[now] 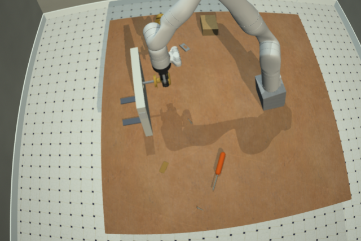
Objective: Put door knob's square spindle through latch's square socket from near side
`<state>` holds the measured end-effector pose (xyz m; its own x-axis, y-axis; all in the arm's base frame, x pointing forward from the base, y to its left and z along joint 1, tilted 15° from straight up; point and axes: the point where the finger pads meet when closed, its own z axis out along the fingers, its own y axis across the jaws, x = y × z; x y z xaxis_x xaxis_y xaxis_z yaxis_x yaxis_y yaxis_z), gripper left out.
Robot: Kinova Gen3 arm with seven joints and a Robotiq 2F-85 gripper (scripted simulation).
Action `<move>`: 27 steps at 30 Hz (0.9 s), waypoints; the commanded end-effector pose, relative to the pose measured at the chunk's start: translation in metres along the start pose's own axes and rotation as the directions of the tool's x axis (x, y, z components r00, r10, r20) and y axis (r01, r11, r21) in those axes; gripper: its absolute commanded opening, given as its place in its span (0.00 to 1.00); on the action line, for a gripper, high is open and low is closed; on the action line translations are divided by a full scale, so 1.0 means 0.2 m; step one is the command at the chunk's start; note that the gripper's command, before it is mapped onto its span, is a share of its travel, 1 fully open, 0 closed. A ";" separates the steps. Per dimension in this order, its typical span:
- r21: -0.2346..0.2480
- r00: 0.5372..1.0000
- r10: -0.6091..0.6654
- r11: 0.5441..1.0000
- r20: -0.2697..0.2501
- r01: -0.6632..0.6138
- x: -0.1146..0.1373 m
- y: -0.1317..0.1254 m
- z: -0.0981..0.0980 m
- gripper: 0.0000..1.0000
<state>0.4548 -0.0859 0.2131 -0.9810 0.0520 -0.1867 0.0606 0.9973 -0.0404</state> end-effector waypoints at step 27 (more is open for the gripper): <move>0.000 1.000 0.000 1.000 0.002 0.000 -0.03 0.00 -0.01 0.63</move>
<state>0.4597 -0.0862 0.2144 -0.9811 0.0521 -0.1865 0.0606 0.9973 -0.0405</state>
